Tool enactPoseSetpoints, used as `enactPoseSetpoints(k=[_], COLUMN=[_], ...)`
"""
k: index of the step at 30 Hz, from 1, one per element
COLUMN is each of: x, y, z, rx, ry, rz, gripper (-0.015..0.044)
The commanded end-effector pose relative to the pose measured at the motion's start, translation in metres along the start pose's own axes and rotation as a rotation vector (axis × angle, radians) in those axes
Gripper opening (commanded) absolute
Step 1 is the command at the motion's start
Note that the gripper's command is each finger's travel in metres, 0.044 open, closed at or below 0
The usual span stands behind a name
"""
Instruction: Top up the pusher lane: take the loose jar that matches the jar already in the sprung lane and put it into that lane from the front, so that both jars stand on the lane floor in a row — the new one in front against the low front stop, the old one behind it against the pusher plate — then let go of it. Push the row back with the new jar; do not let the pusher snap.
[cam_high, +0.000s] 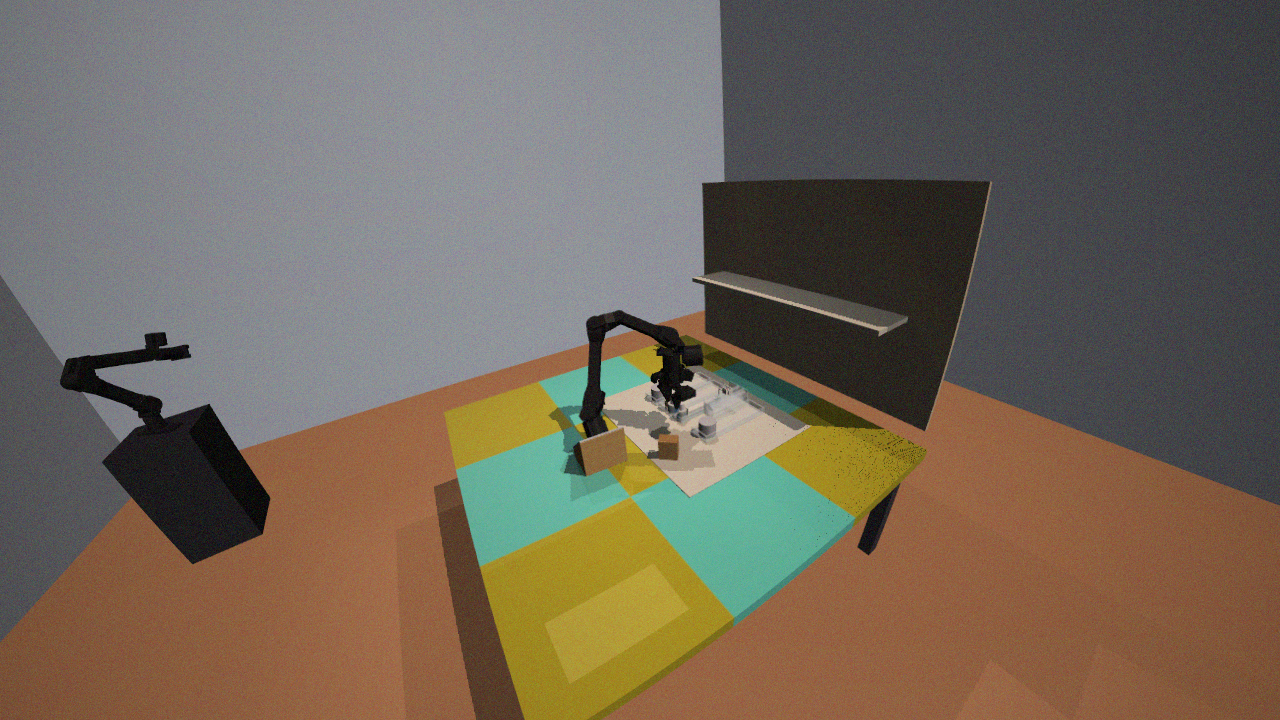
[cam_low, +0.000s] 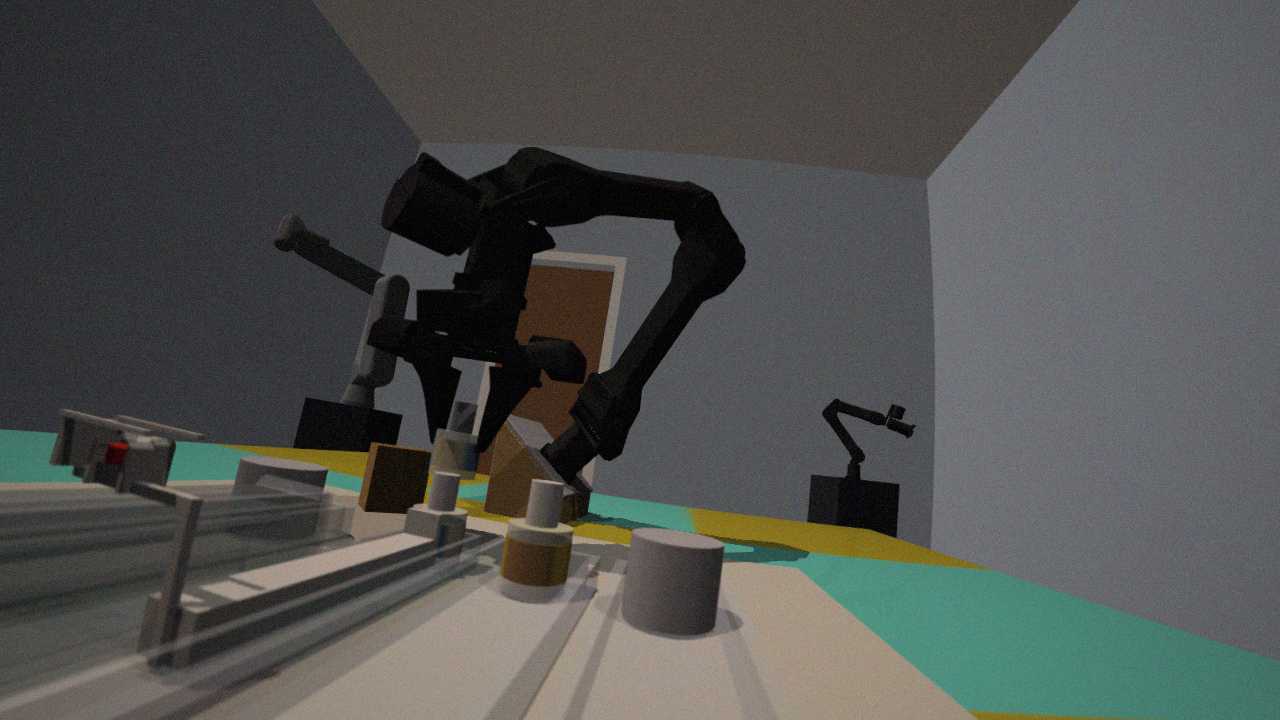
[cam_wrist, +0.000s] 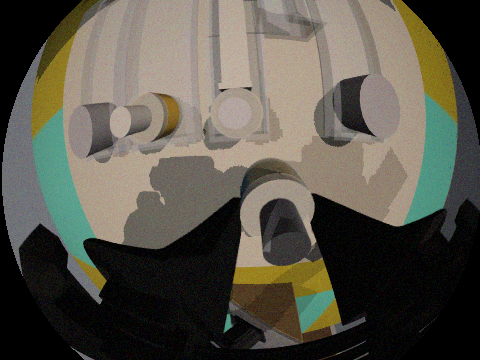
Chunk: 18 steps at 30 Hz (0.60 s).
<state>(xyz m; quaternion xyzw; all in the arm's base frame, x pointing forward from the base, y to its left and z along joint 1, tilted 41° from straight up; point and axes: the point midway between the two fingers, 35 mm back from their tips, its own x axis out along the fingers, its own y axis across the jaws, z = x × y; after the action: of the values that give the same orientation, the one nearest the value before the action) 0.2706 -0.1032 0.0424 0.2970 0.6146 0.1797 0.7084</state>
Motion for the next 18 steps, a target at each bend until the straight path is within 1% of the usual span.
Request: enactPoseSetpoints(k=[1,6,14,18], x=[0.009,0.011,0.033,0.034], y=[0.020,0.020,0.021,0.021], z=[0.005,0.005,0.005,0.005], rx=[0.000,-0.001,-0.001,-0.001], ry=[-0.006,-0.007,-0.007,-0.007], rz=[0.011,0.011,0.012,0.012], gripper=[0.0000,0.0000,0.0000,0.0000])
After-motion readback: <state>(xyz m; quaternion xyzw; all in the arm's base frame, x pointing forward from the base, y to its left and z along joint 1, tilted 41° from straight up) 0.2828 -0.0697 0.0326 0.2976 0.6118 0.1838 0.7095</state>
